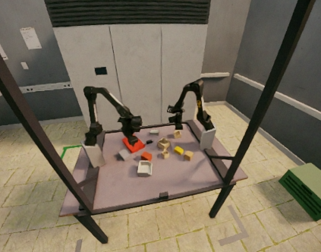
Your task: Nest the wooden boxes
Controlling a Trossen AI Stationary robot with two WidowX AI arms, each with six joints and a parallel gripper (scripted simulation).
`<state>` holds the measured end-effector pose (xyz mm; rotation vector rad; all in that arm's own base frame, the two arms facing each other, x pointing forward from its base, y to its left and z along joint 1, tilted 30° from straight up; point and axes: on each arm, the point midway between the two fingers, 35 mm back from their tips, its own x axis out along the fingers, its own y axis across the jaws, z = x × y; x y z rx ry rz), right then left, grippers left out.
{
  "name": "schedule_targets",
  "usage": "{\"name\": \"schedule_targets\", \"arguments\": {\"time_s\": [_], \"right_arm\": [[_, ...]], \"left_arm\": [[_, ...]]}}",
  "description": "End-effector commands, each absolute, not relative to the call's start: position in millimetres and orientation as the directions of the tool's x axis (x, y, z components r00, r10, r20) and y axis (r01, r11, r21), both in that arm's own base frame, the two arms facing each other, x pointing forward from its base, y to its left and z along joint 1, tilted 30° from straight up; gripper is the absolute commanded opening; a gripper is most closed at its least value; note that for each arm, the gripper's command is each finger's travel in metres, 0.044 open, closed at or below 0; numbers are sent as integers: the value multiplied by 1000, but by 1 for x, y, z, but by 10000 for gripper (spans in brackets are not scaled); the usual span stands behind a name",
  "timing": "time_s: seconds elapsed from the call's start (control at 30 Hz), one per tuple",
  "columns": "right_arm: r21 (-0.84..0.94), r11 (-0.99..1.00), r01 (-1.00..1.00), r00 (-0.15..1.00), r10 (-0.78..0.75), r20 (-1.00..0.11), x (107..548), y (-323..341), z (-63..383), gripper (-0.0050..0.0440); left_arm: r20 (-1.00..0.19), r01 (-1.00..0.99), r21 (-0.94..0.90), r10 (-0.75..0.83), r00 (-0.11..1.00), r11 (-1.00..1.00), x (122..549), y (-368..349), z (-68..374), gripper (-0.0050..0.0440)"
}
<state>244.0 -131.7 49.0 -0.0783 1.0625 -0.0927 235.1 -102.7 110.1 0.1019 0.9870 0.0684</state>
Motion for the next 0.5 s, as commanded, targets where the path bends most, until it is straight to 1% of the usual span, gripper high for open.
{"name": "schedule_targets", "arguments": {"time_s": [0.0,0.07,0.17,0.3,0.47], "right_arm": [[-174,982,-77,497,-113,-861,245,-131,53,0],[-216,965,-149,499,-115,-859,245,-132,54,0],[-241,950,-197,498,-115,-859,245,-131,53,-1],[-242,950,-198,499,-115,-859,246,-132,54,-3],[-232,951,-205,487,-106,-867,251,-132,38,-5]], "left_arm": [[-823,-16,102,94,560,995,236,-104,115,400],[-823,-16,102,94,560,995,236,-104,115,400],[-823,-16,102,94,560,995,236,-104,115,400],[-823,-16,102,94,560,995,236,-104,115,400],[-823,-16,102,94,560,995,236,-104,115,400]]}}
